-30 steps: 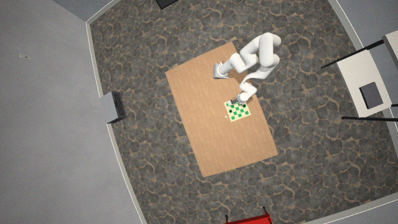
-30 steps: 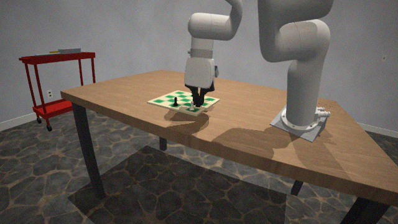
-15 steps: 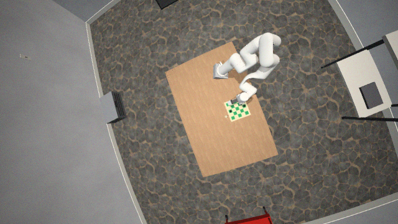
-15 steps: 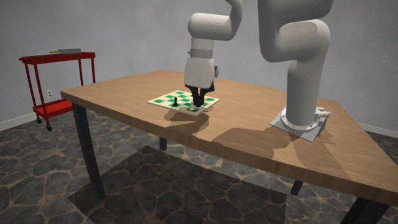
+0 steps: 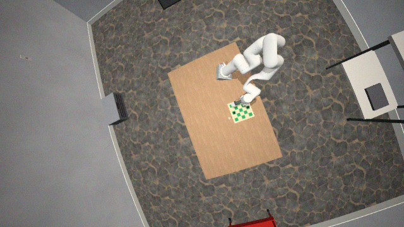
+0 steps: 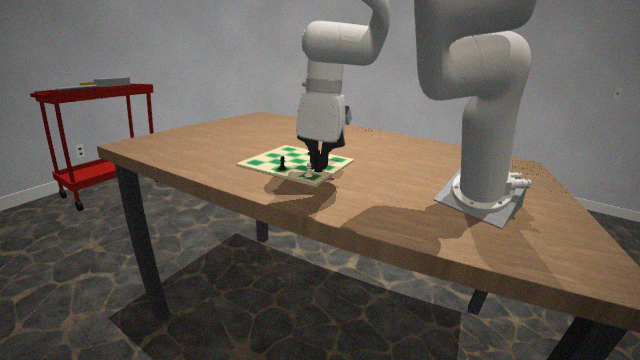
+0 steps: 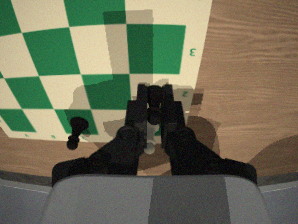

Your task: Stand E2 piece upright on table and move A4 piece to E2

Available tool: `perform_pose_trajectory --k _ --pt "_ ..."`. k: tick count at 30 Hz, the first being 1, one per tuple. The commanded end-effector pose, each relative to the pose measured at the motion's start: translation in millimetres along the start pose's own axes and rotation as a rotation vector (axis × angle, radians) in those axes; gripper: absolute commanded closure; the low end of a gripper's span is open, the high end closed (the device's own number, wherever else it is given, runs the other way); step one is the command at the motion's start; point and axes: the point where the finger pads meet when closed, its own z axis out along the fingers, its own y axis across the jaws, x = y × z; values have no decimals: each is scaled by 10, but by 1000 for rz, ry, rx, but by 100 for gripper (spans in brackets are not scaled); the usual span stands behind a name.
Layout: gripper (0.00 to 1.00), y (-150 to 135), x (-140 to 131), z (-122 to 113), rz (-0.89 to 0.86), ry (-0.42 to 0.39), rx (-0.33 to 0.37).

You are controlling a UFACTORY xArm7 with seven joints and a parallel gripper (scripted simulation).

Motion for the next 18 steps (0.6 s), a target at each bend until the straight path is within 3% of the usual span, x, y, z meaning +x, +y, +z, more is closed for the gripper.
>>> perform_pose_trajectory --k 1,8,9,14,15,18 --pt "100 -10 5 -8 1 1 3" --pt "100 -10 5 -8 1 1 3" --pt "93 -10 5 -8 1 1 3" --pt "86 -10 5 -8 1 1 3" --pt "79 -10 5 -8 1 1 3" --pt "79 -10 5 -8 1 1 3"
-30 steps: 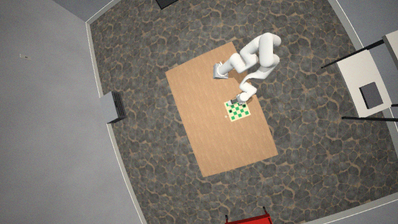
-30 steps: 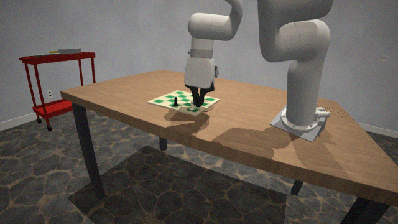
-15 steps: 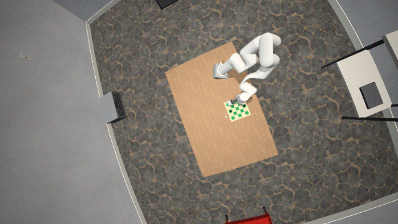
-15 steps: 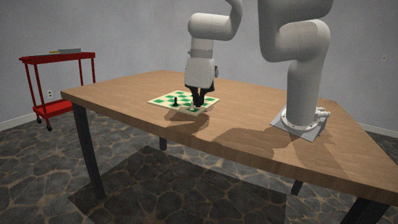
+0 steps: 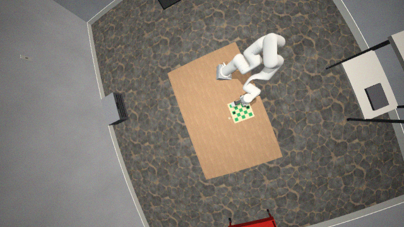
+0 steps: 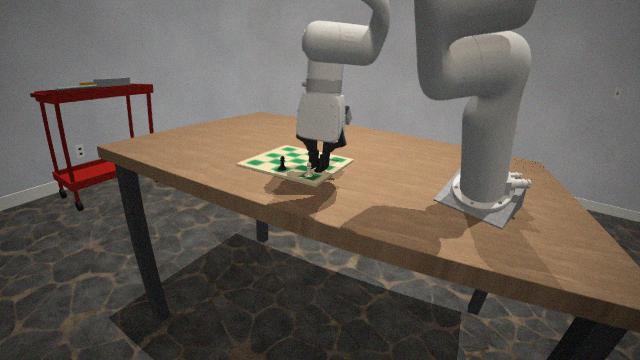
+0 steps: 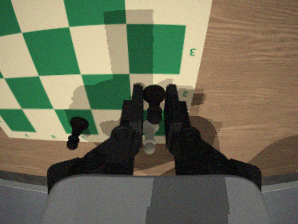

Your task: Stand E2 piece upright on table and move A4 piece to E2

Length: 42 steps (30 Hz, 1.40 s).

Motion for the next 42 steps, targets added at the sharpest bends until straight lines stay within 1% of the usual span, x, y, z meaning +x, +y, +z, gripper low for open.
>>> perform_pose_trajectory --k 1,2,4,5,17,21,26,31,33,38,42 --pt "79 -10 4 -8 1 1 3" --pt "73 -10 4 -8 1 1 3" --pt "73 -10 4 -8 1 1 3" --pt "66 -10 4 -8 1 1 3" --pt "66 -10 4 -10 1 1 3" --pt "66 -10 4 -51 1 1 3" --pt "66 -10 4 -217 1 1 3" --pt "66 -9 4 -499 1 1 3" --pt "66 -9 4 -499 1 1 3" --pt "66 -8 4 -756 1 1 3" --pt "66 -8 4 -875 1 1 3"
